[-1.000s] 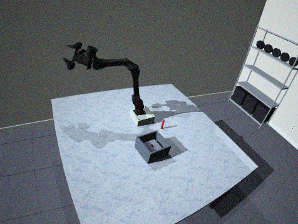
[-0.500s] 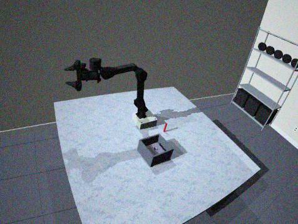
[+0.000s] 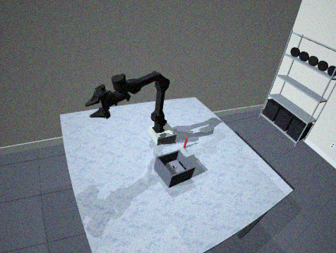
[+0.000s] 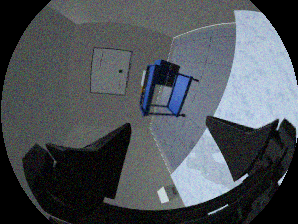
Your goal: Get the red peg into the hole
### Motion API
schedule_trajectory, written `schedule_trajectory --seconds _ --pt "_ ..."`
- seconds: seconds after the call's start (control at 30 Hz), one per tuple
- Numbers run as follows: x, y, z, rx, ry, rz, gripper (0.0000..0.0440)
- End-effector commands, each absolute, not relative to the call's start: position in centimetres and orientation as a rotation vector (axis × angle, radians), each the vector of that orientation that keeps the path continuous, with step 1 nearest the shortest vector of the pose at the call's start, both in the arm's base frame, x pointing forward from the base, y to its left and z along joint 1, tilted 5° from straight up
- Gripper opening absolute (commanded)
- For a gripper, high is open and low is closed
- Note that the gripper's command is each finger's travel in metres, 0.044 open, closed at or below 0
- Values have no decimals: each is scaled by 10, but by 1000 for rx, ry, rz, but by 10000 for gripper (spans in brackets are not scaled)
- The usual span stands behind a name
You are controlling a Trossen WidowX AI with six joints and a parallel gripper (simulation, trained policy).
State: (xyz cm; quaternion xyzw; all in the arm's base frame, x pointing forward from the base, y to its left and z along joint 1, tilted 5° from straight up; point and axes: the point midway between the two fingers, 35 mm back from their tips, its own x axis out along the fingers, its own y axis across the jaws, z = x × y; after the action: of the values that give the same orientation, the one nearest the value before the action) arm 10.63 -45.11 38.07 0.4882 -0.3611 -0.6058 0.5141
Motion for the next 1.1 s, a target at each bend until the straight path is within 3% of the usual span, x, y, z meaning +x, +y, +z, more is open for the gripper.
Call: schedule_trajectory --seconds 0.0,0.57,1.07 --pt "135 -434 375 1198 -760 -1425 440" --pt "274 -294 323 1294 -125 -1214 440" --pt "313 -131 265 1269 433 -1038 440"
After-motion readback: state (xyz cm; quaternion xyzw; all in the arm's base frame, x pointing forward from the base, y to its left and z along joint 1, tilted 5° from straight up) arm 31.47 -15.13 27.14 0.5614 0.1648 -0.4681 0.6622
